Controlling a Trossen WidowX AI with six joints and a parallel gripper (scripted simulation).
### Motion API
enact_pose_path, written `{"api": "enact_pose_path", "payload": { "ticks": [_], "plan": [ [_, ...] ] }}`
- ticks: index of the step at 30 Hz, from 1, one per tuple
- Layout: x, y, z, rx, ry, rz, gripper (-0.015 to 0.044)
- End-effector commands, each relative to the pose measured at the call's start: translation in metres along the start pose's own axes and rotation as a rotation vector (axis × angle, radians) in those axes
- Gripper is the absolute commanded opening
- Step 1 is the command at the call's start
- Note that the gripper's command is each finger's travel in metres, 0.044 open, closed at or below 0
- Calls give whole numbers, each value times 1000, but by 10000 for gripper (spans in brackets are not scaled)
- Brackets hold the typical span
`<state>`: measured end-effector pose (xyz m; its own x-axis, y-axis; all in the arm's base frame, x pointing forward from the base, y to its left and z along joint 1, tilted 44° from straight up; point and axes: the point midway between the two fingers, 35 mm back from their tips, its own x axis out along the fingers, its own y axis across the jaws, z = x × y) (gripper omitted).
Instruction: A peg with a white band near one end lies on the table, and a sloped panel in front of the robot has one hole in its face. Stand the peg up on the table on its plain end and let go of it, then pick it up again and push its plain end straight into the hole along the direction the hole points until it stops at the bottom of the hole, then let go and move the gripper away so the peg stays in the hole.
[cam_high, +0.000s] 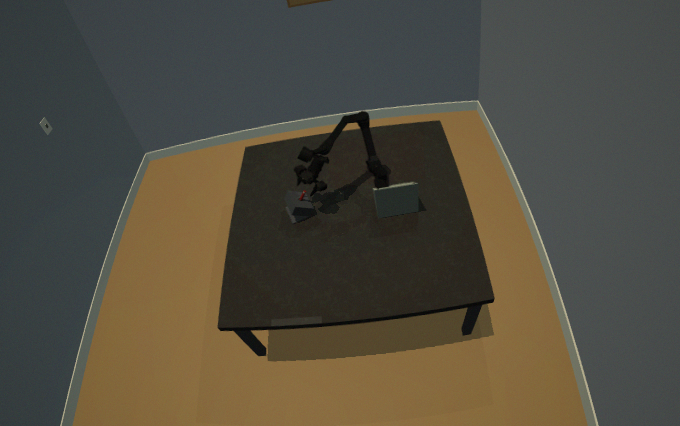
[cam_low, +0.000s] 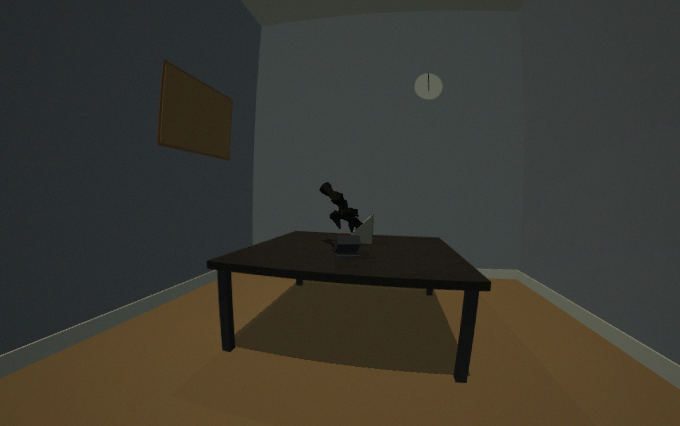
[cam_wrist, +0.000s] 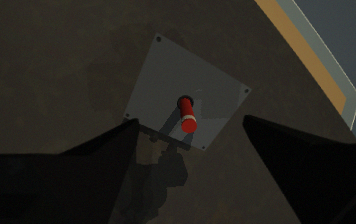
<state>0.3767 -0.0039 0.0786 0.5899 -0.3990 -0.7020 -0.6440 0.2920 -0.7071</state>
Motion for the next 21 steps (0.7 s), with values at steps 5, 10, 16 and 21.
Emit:
{"api": "enact_pose_path", "payload": {
  "ticks": [5, 10, 16, 21],
  "plan": [
    [-14, -1, 1, 2, 1, -2, 440],
    [-23, -1, 2, 2, 0, -2, 440],
    [-32, 0, 2, 1, 0, -2, 440],
    [-40, 0, 2, 1, -1, -1, 440]
  ]
}}
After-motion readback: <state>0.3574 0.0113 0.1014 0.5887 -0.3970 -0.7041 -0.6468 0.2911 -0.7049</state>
